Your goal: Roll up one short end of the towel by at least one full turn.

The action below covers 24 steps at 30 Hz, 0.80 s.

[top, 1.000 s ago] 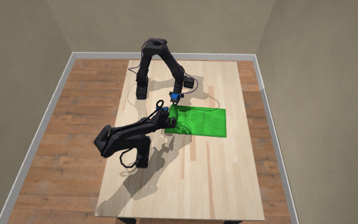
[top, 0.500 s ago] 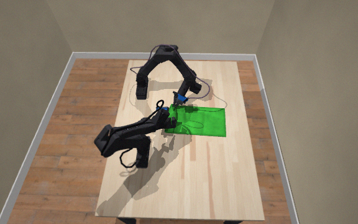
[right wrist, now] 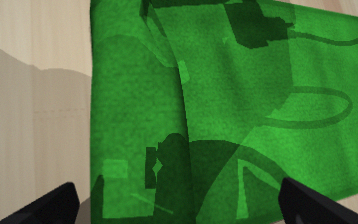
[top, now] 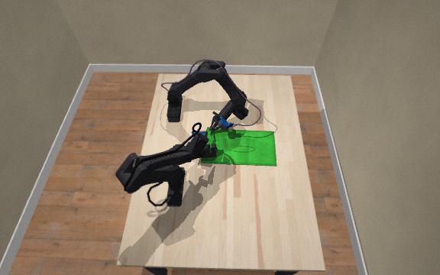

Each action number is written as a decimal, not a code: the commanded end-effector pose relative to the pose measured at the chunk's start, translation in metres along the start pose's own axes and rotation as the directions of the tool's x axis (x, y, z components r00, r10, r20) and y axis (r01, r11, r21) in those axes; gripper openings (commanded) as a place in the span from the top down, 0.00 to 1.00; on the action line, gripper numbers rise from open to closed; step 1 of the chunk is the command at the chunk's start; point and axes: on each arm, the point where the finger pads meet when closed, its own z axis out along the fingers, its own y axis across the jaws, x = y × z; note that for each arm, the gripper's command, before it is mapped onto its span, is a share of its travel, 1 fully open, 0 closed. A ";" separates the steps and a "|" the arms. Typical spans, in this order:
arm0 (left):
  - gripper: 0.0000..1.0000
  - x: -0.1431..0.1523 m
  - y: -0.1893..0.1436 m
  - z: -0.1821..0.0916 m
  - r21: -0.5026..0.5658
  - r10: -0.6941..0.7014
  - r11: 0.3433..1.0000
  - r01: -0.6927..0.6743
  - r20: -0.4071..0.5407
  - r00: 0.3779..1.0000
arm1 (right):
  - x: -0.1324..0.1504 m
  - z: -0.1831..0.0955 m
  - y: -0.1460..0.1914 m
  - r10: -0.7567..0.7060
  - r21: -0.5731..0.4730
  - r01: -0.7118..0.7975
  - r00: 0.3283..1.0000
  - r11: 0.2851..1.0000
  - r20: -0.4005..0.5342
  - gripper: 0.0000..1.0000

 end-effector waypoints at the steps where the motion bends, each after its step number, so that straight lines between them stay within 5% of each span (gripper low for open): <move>1: 0.86 -0.004 0.002 -0.005 0.003 0.012 1.000 -0.012 0.003 1.000 | -0.001 0.001 0.000 0.000 -0.007 0.001 1.000 1.000 0.009 0.02; 24: 0.86 0.001 0.009 0.001 0.003 0.012 1.000 -0.012 0.003 1.000 | 0.029 0.019 0.020 -0.083 -0.075 0.087 0.995 0.993 0.052 0.02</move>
